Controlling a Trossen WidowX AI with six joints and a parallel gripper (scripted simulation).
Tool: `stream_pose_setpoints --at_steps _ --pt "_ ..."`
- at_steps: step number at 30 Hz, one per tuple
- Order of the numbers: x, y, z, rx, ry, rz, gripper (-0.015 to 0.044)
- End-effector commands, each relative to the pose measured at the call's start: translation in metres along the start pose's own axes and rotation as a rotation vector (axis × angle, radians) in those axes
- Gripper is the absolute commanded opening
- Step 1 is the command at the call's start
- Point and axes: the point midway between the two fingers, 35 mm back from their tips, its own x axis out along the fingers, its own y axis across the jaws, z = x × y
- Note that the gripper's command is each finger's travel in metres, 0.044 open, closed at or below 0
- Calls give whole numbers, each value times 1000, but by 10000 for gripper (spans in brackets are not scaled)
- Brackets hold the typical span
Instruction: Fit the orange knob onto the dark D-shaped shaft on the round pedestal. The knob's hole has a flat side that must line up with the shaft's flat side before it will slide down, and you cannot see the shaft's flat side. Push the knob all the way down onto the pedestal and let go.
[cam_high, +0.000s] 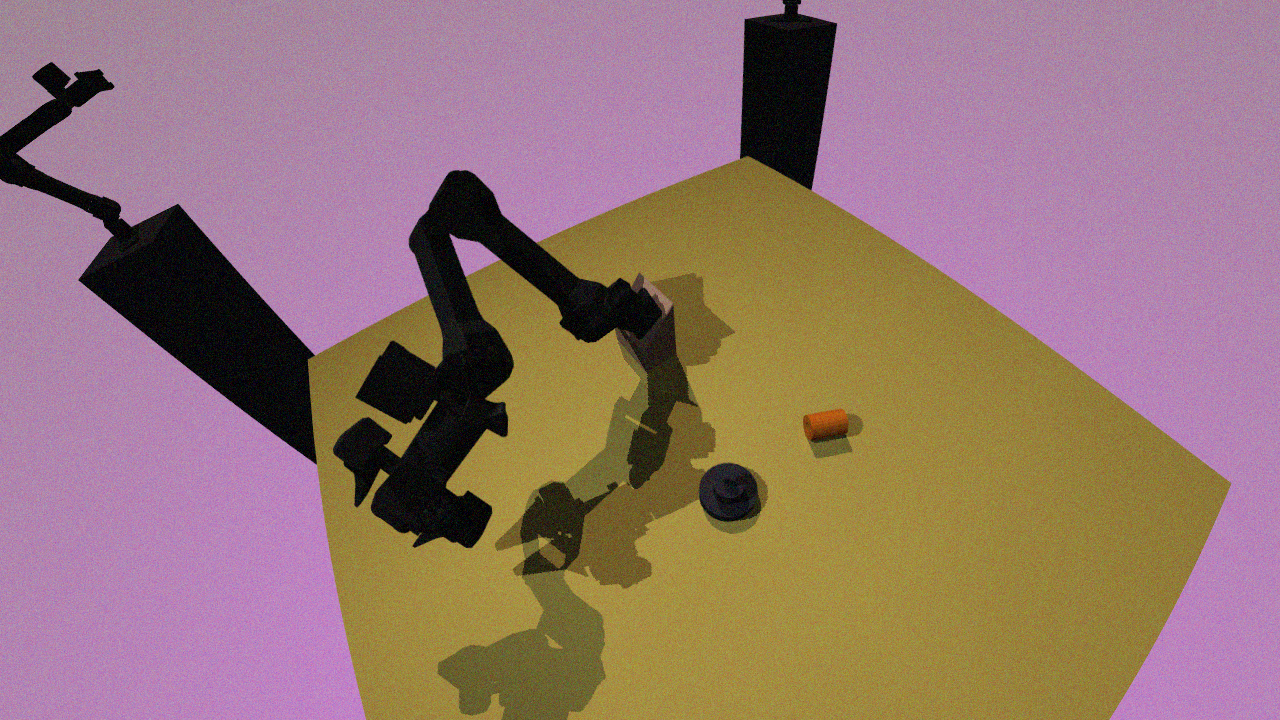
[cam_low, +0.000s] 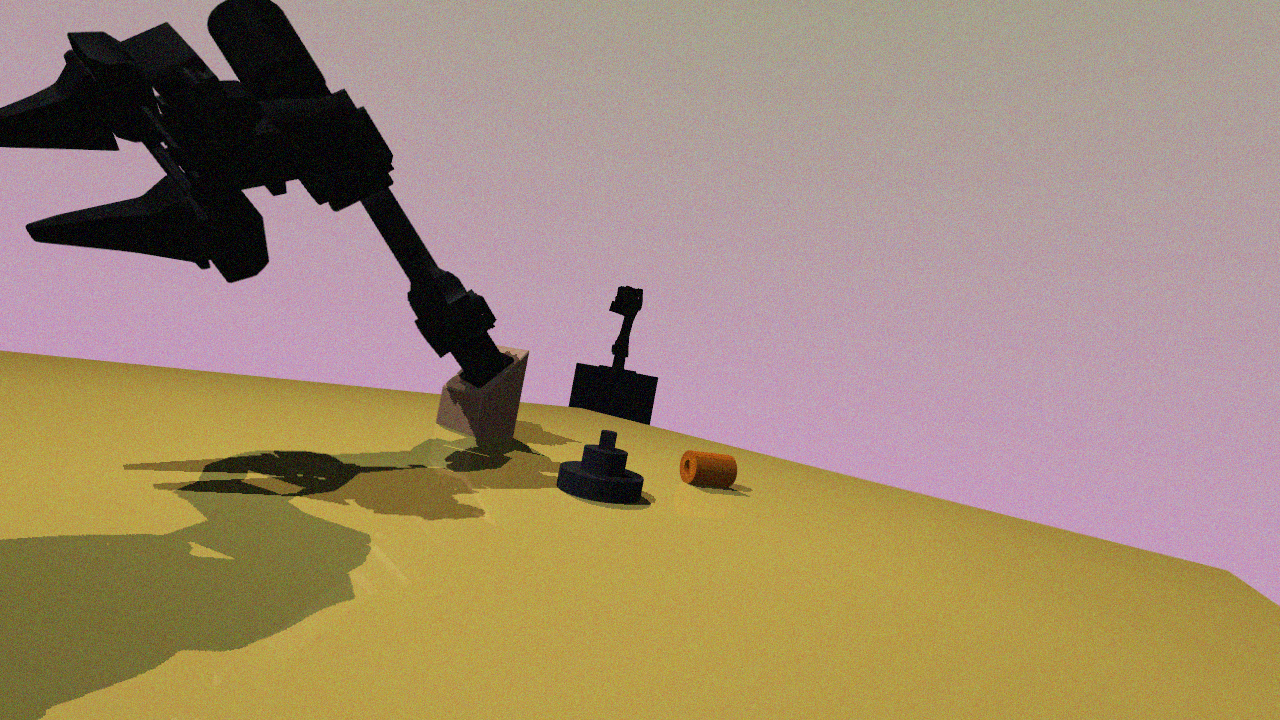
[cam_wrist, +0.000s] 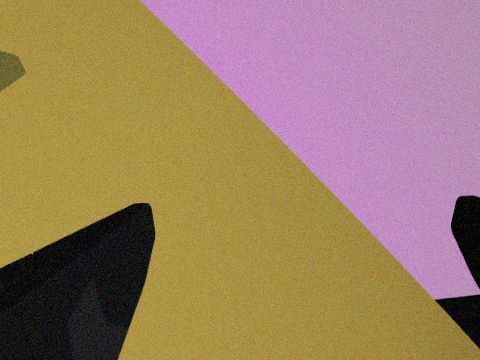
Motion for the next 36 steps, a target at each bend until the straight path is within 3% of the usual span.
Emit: stream_pose_setpoints --at_steps 1,4,10,19,28,36 --pt "0 2 1 -1 -3 5 426" --pt "-3 28 16 -10 -42 84 440" --pt "-38 141 64 -128 -156 412 440" --pt "-154 285 83 -423 -284 842 440" --pt "-297 376 27 -855 -301 1152 440" --pt "-405 397 -68 -1333 -256 1234 440"
